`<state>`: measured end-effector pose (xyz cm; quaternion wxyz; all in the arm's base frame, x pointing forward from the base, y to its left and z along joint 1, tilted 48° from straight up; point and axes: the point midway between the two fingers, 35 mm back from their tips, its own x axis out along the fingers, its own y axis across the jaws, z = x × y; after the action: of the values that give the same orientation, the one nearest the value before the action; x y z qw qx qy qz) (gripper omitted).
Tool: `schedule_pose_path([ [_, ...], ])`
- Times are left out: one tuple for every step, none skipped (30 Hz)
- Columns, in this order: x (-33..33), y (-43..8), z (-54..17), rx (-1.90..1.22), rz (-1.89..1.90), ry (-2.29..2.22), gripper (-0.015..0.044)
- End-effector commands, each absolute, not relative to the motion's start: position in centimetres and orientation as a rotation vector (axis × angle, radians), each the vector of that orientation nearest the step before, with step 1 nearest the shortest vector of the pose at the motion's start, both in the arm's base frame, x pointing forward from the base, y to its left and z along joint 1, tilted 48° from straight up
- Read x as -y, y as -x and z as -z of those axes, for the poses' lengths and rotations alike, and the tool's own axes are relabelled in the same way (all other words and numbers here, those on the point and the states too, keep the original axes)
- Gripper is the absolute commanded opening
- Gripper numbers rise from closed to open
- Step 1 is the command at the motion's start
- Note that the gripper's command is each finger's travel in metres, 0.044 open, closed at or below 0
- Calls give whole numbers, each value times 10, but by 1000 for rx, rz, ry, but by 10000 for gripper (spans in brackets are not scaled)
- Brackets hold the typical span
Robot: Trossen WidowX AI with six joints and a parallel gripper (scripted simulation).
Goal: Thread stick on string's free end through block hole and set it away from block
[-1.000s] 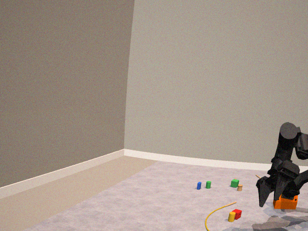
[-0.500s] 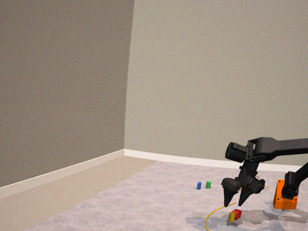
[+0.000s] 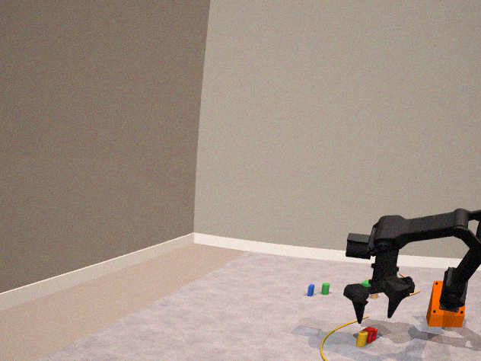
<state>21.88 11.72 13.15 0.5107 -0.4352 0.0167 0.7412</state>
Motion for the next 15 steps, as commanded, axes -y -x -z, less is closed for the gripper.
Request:
schedule_pose_path([
  [-116, -219, -130, -45, -1788, 1048, 440],
  [-116, -219, -130, -45, -1788, 1048, 440],
  [-117, -219, -131, -42, -1786, 1045, 440],
  [-117, -219, -131, -43, -1786, 1045, 414],
  [-117, -219, -131, -43, -1786, 1045, 388],
  [-117, -219, -131, -43, -1786, 1045, 361],
  [-117, -219, -131, -43, -1786, 1045, 335],
  [-117, -219, -131, -43, -1786, 1045, 309],
  [-117, -219, -131, -43, -1786, 1045, 282],
  [-117, -219, -131, -43, -1786, 1045, 256],
  [-117, -219, -131, -43, -1786, 1045, 245],
  [-117, -219, -131, -43, -1786, 1045, 245],
  [-117, -219, -131, -43, -1786, 1045, 245],
  [-117, -219, -131, -43, -1786, 1045, 245],
  [-117, -219, -131, -43, -1786, 1045, 245],
])
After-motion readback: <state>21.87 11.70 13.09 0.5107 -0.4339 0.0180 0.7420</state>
